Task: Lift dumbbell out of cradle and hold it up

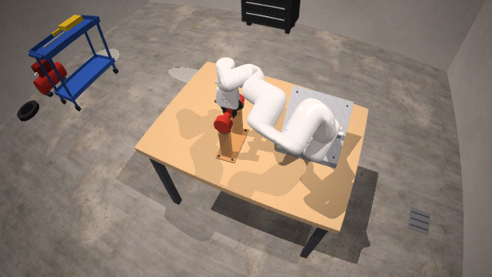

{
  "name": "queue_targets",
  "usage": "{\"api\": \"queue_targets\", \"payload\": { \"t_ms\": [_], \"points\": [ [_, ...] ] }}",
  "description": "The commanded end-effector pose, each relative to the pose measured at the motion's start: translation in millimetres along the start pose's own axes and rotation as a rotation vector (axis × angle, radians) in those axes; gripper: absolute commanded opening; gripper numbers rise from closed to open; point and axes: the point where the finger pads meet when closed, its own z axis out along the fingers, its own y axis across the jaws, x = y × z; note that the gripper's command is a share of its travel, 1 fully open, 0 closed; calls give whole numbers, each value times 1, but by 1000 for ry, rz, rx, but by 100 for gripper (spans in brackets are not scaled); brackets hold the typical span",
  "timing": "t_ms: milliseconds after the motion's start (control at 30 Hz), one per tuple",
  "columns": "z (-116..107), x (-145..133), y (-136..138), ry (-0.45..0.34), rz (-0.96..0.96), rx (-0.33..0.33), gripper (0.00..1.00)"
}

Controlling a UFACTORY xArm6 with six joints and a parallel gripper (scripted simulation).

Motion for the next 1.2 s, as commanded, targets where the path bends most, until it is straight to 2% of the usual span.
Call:
{"api": "queue_targets", "payload": {
  "t_ms": [0, 767, 1167],
  "points": [
    [-1, 0, 0, 1, 0, 1, 0],
    [-1, 0, 0, 1, 0, 1, 0],
    [-9, 0, 0, 1, 0, 1, 0]
  ]
}}
